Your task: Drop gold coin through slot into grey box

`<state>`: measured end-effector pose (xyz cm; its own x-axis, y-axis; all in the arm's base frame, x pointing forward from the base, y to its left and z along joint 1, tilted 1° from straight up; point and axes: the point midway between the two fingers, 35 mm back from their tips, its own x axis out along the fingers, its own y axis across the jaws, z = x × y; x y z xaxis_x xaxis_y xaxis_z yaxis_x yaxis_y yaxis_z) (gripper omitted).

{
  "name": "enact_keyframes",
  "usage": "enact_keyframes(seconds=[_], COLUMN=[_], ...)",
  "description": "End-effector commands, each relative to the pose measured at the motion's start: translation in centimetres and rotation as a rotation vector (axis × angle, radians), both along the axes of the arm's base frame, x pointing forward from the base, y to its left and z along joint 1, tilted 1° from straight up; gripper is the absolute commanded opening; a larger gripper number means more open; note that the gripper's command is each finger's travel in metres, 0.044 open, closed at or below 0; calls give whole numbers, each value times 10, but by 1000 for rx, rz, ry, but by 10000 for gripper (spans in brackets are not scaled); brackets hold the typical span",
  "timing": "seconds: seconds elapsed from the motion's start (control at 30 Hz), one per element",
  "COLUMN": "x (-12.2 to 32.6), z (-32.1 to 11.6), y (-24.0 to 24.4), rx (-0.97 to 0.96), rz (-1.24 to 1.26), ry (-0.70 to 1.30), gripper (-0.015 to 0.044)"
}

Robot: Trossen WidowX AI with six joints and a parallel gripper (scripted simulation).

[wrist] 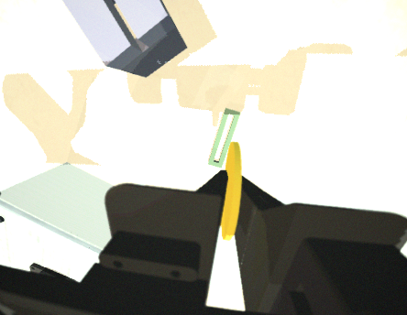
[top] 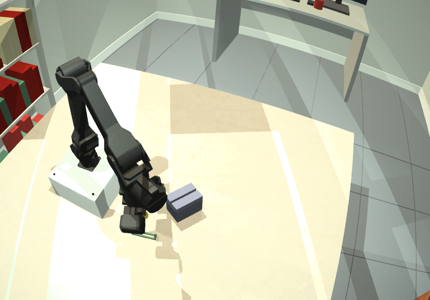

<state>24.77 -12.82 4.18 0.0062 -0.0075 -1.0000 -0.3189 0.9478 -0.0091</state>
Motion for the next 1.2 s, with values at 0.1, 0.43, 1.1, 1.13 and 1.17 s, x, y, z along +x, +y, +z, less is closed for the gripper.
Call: enact_keyframes(seconds=[0.1, 0.43, 1.1, 1.13, 1.17], x=[-3, -6, 11, 12, 14], z=[1, 2, 3, 3, 3], y=[0, -1, 15, 17, 19], rx=[-1, -3, 0, 0, 0], rz=[220, 552, 597, 597, 597], ry=[2, 5, -2, -2, -2], gripper=[0, 0, 0, 0, 0])
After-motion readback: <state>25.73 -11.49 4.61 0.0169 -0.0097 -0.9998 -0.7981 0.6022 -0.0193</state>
